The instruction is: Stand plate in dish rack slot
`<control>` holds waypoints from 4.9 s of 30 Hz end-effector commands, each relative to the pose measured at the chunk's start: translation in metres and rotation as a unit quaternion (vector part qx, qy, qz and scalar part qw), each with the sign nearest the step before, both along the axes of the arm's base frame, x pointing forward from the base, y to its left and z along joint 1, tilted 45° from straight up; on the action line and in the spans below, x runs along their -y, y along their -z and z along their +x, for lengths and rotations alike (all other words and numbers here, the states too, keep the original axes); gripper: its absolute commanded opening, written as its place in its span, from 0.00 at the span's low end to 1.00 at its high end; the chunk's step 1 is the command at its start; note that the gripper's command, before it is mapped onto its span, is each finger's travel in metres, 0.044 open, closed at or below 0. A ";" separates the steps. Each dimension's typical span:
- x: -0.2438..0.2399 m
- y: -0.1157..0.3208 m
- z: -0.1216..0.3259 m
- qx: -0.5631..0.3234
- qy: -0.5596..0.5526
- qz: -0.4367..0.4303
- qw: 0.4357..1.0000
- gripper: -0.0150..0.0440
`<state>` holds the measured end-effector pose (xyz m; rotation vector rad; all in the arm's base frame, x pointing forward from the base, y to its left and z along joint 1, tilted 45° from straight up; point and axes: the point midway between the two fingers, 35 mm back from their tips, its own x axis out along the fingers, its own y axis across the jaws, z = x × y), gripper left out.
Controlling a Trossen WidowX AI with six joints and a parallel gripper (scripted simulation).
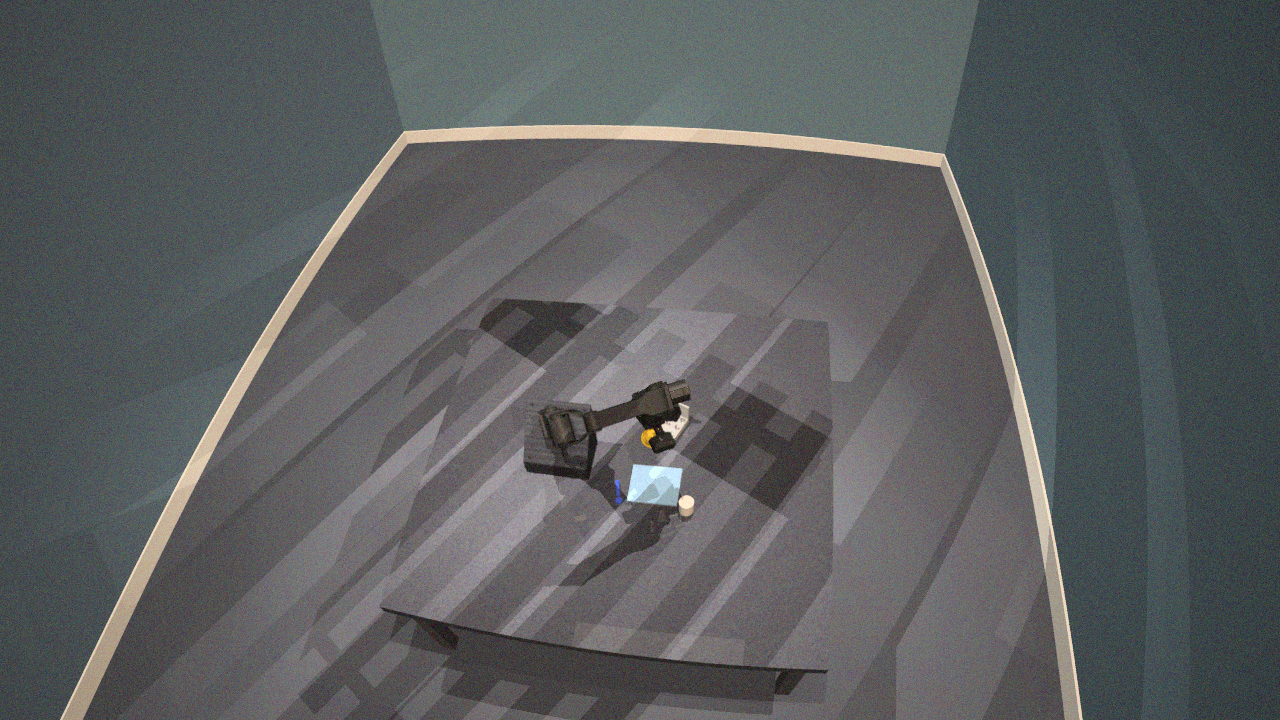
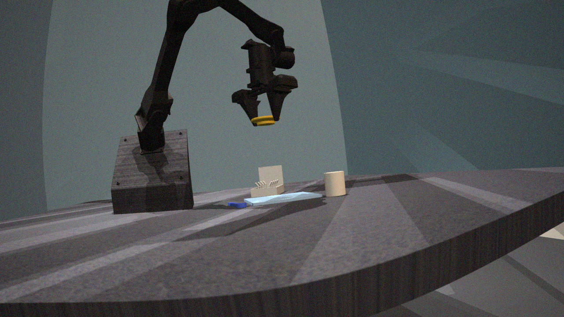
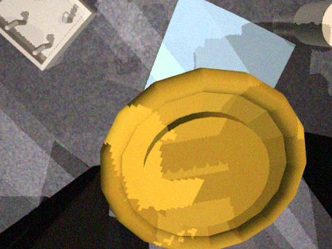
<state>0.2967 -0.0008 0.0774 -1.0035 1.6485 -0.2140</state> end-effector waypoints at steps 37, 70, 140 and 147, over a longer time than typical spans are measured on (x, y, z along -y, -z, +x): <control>-0.029 0.028 -0.005 -0.445 -0.456 0.001 0.771 0.25; -0.037 0.058 -0.013 -0.600 -0.639 0.041 0.479 0.25; 0.051 0.147 -0.015 0.115 -0.579 0.411 0.695 0.25; 0.044 0.153 -0.012 0.113 -0.577 0.412 0.696 0.25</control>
